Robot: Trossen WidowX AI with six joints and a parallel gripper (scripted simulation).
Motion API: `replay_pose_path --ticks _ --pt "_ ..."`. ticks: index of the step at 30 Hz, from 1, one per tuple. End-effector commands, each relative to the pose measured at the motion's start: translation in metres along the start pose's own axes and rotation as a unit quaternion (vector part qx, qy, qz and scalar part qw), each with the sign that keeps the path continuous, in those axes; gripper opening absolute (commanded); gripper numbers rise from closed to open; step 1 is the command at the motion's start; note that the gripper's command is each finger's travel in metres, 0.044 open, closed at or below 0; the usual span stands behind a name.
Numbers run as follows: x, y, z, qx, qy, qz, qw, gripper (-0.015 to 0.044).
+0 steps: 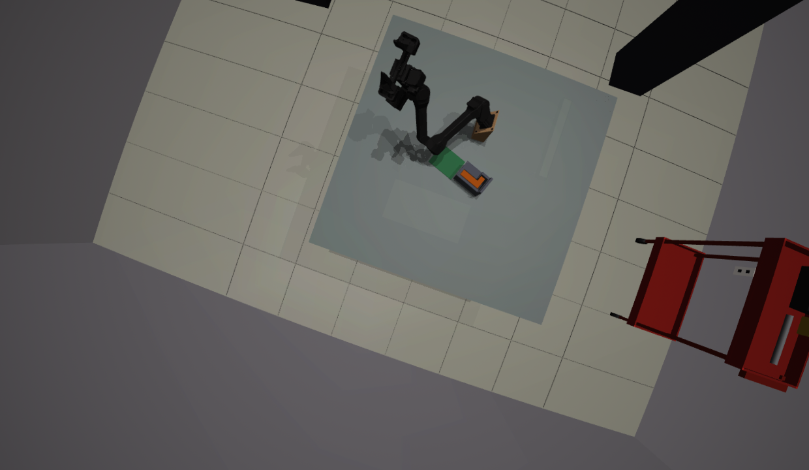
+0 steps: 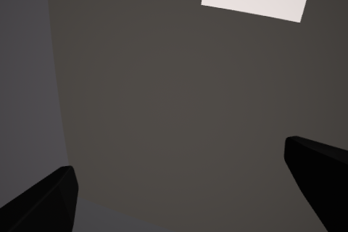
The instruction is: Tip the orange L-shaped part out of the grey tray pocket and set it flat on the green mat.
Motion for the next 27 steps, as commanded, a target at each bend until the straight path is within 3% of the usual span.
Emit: replay_pose_path --ticks 1,5,8,13,20,27 --pt "0.0 0.001 -0.003 -0.009 0.003 0.0 1.0 0.0374" --pt "0.002 0.005 -0.023 -0.057 0.017 -0.003 0.998 0.0269" --pt "0.008 0.006 -0.065 -0.158 0.054 -0.013 0.986 0.019" --pt "0.021 -0.02 -0.14 -0.338 0.123 -0.046 0.932 0.018" --pt "0.045 -0.111 -0.211 -0.574 0.225 -0.153 0.772 0.018" --pt "0.058 -0.225 -0.216 -0.698 0.314 -0.292 0.573 0.018"
Point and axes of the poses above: the point midway between the two fingers, 35 mm back from their tips, its own x axis out along the fingers, its own z axis across the jaws, y = z × x, the point moved 9 cm from there along -x, back along the fingers, and after that the axes turned 2 degrees about -x, right-handed, at the moved point
